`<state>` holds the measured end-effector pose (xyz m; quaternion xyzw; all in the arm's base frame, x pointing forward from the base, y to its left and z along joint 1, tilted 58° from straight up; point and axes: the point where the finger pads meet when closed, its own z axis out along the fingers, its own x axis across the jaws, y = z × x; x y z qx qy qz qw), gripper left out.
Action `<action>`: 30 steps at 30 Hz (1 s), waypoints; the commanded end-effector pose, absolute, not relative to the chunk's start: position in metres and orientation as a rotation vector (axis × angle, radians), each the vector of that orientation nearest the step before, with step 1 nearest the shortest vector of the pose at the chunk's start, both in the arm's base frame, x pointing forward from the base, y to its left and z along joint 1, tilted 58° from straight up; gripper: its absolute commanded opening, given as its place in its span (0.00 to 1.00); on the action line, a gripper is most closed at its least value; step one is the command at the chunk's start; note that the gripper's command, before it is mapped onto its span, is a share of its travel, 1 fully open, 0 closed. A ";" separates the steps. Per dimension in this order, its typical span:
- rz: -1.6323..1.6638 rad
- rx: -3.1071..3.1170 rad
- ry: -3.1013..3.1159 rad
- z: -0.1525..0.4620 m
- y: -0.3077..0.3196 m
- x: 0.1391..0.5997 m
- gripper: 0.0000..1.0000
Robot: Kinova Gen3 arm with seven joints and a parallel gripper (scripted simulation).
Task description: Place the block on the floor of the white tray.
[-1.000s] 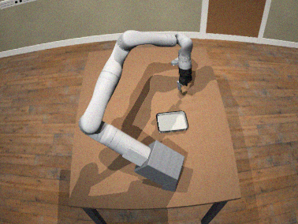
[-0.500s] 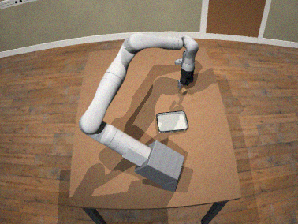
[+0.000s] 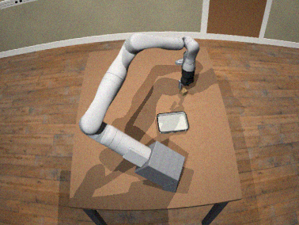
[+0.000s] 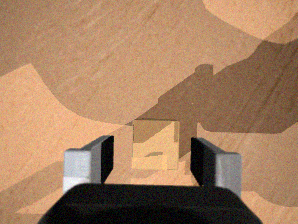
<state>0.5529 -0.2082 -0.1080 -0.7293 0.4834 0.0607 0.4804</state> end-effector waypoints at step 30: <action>0.143 -1.780 1.183 -0.111 -0.205 0.556 1.00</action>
